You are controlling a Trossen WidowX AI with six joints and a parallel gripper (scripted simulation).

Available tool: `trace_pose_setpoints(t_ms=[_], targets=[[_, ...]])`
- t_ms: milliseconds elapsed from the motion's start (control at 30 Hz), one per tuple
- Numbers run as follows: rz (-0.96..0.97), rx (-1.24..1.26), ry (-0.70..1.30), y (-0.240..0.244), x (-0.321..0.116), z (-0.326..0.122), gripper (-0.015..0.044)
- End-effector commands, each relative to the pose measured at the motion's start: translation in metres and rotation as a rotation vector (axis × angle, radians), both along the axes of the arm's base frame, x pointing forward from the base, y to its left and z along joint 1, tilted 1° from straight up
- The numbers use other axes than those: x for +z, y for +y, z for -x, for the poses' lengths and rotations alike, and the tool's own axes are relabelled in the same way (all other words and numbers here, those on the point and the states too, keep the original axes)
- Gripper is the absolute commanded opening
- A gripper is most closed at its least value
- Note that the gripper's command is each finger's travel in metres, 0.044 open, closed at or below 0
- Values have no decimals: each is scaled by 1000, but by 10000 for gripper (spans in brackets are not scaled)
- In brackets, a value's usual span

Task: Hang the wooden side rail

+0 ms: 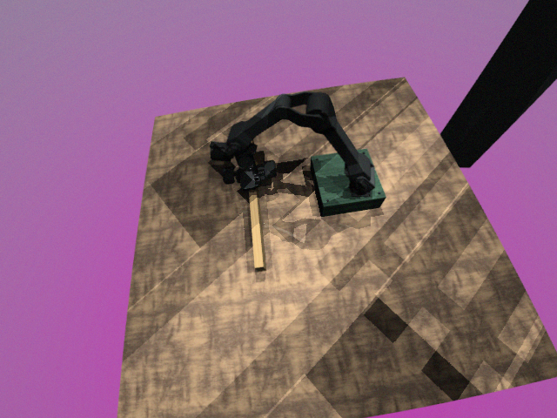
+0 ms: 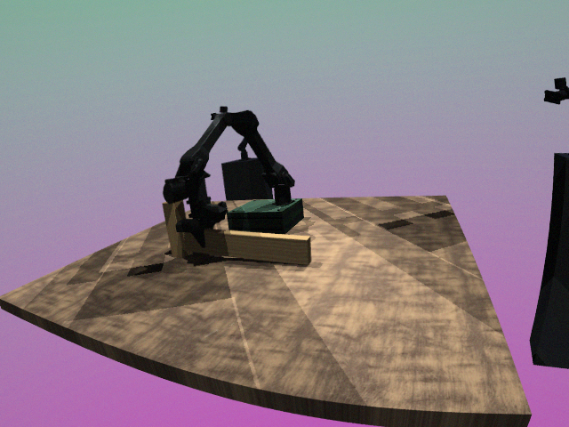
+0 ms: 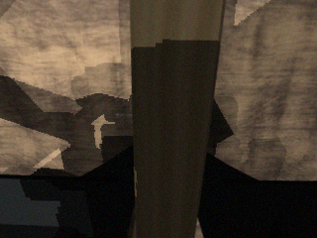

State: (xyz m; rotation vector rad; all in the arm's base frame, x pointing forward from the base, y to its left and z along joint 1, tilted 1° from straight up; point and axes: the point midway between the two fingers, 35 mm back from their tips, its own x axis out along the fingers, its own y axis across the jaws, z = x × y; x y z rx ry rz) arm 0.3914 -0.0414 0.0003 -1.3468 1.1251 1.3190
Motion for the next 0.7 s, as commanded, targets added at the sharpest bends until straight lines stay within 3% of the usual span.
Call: trace_pose_setpoints(t_ms=[0, 667], targets=[[3, 1, -8, -2, 3, -3, 0], [3, 1, -8, -4, 1, -2, 0]])
